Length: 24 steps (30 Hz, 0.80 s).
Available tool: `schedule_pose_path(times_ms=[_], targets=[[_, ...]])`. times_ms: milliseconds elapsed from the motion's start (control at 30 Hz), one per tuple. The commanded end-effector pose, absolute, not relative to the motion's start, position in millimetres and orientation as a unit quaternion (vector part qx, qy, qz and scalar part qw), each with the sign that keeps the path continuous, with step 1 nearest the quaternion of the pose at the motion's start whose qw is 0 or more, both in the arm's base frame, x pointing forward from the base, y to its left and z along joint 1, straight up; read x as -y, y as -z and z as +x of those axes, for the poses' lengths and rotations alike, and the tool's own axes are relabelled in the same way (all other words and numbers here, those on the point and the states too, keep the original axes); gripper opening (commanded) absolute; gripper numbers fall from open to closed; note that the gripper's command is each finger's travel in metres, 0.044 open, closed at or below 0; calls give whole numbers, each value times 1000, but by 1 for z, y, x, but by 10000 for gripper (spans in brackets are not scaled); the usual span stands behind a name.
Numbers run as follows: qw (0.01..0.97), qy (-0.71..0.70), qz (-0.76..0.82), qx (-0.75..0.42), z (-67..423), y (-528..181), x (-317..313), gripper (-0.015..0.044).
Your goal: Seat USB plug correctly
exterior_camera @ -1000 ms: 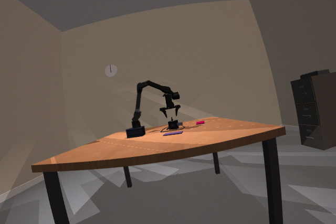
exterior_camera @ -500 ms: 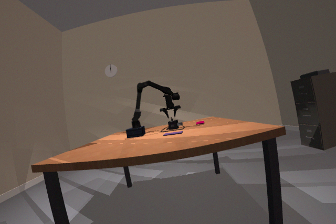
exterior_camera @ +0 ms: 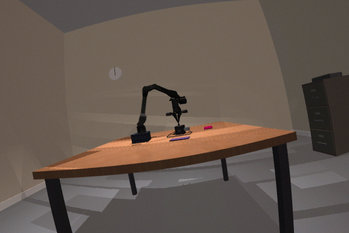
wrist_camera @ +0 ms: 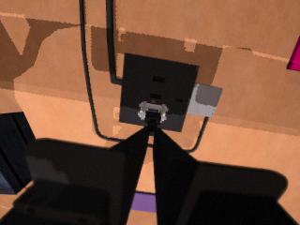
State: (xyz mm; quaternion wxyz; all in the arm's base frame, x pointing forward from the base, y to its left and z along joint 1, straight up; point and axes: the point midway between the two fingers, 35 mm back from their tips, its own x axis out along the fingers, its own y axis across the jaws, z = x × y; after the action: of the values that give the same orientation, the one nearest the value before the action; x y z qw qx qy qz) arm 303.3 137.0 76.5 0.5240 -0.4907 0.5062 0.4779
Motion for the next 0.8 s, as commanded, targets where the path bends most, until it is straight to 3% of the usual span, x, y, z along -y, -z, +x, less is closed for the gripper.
schedule_pose_path(times_ms=[0, 767], targets=[[524, -478, -491, -506, 303, -77, -137, 0], [524, -478, -491, -506, 303, -85, -137, 0]])
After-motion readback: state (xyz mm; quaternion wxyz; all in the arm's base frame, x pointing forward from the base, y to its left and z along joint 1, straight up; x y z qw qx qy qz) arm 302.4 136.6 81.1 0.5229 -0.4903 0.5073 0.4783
